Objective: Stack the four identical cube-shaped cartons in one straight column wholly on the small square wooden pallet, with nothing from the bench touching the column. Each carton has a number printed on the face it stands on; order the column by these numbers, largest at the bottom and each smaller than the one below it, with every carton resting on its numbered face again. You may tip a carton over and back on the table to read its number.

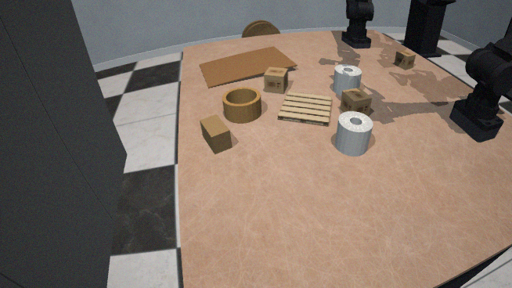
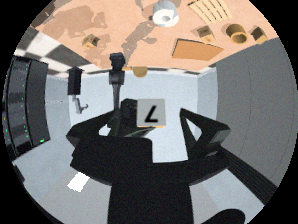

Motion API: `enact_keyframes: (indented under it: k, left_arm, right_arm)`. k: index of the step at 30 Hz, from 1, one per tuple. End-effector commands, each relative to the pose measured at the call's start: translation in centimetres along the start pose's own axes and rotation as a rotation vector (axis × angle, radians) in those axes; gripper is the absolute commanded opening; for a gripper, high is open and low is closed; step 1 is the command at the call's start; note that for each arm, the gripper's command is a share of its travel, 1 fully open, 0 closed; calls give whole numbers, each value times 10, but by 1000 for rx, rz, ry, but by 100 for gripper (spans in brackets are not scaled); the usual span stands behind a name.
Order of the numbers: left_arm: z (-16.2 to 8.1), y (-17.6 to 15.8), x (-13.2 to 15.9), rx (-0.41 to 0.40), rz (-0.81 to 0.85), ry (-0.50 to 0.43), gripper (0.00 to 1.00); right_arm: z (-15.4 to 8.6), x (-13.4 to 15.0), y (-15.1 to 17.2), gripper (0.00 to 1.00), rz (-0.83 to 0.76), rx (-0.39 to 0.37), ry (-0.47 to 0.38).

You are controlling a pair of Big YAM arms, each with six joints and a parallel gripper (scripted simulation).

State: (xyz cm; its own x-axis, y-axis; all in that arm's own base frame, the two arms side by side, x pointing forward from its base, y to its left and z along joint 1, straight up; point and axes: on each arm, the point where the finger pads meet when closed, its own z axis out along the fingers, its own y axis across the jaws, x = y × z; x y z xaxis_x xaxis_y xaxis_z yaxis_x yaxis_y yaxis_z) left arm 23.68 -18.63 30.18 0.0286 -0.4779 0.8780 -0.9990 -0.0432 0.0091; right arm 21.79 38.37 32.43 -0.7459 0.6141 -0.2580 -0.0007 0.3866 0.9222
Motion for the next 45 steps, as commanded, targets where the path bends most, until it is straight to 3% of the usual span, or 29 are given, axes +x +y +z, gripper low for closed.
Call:
enact_keyframes:
  k: [1, 25, 33, 45]
  left_arm:
    - [-1, -3, 4, 4, 3, 1, 100]
    - [-1, -3, 4, 4, 3, 1, 100]
    - [-15, -18, 17, 23, 172, -57, 100]
    - [-69, -87, 43, 134, 681, -525, 100]
  right_arm:
    - [-4, -7, 26, 50, 23, -43, -10]
    - [-4, -7, 26, 50, 23, -43, -10]
    - [-4, -7, 26, 50, 23, -43, -10]
    - [-4, -7, 26, 50, 23, -43, -10]
